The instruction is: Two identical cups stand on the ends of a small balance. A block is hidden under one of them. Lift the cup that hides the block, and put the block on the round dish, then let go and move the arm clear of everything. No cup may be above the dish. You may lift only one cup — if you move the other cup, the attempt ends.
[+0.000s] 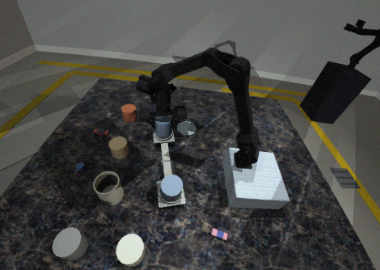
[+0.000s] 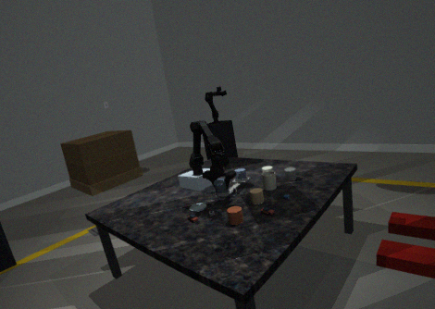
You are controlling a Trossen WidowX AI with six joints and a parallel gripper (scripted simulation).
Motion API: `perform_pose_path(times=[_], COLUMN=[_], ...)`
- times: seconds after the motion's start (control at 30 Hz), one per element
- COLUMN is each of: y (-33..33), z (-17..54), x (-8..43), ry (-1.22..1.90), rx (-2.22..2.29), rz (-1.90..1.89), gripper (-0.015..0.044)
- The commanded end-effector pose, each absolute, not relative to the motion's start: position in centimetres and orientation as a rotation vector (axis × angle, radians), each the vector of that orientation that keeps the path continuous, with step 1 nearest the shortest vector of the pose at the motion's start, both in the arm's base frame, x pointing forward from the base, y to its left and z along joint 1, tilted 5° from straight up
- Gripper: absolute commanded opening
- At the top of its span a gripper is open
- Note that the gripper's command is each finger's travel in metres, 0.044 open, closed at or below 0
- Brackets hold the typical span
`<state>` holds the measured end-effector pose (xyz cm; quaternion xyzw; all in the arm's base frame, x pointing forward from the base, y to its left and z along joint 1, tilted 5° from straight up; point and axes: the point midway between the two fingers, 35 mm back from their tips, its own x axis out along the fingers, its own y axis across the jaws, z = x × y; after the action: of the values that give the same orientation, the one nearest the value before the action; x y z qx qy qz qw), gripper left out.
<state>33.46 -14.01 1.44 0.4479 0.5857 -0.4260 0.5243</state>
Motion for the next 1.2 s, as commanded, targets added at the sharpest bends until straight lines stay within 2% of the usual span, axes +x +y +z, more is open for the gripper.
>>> perform_pose_path(times=[0.0, 1.17], y=[-14.6, -14.8], z=[2.7, 7.2], x=[34.0, 33.9], ry=[1.365, 1.365], rx=[1.064, 1.064], rz=[-1.017, -1.017], gripper=[0.0000, 0.0000])
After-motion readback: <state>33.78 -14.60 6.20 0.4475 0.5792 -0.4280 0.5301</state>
